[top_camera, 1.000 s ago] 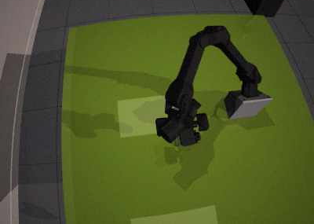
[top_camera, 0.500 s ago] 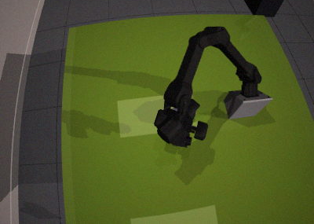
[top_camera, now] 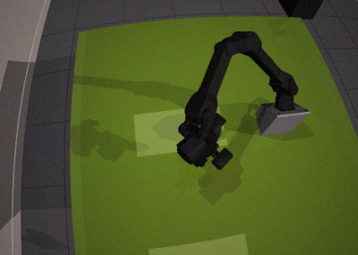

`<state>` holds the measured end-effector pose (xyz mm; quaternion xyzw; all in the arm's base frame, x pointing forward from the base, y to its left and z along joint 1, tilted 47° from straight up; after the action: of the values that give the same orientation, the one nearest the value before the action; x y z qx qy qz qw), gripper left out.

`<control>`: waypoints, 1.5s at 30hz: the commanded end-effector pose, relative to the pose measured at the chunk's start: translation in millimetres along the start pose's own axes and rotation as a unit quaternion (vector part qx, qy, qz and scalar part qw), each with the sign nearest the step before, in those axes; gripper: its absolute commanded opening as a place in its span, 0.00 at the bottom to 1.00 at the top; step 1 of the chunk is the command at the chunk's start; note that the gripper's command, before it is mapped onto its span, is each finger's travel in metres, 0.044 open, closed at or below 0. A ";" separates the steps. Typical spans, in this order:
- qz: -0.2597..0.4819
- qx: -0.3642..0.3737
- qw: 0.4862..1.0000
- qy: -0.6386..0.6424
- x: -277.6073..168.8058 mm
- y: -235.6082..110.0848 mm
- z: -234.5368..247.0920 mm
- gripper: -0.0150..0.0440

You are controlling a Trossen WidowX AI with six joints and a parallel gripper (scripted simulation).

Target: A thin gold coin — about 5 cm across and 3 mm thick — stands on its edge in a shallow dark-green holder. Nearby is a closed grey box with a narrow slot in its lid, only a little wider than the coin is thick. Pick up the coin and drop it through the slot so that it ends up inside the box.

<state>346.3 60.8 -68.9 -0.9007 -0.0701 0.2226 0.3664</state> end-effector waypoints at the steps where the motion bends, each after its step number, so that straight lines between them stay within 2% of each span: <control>1: -0.003 0.002 0.999 0.036 3.0 -1.9 -0.8 0.25; 9: -0.003 0.002 0.999 0.036 -1.3 -2.4 -5.8 0.25; 45: -0.001 0.001 0.999 0.035 -72.9 -1.1 -65.4 0.25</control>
<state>317.2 5.9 -6.5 -0.9070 -0.0565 0.1858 0.3737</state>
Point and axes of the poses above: the point midway between the two fingers, 35 mm back from their tips, its own y axis out along the fingers, its own z axis across the jaws, x = y × z, the point moved 1 cm from there along -y, back along the fingers, and after that the axes turned 7 degrees about y, right-handed, at the moved point
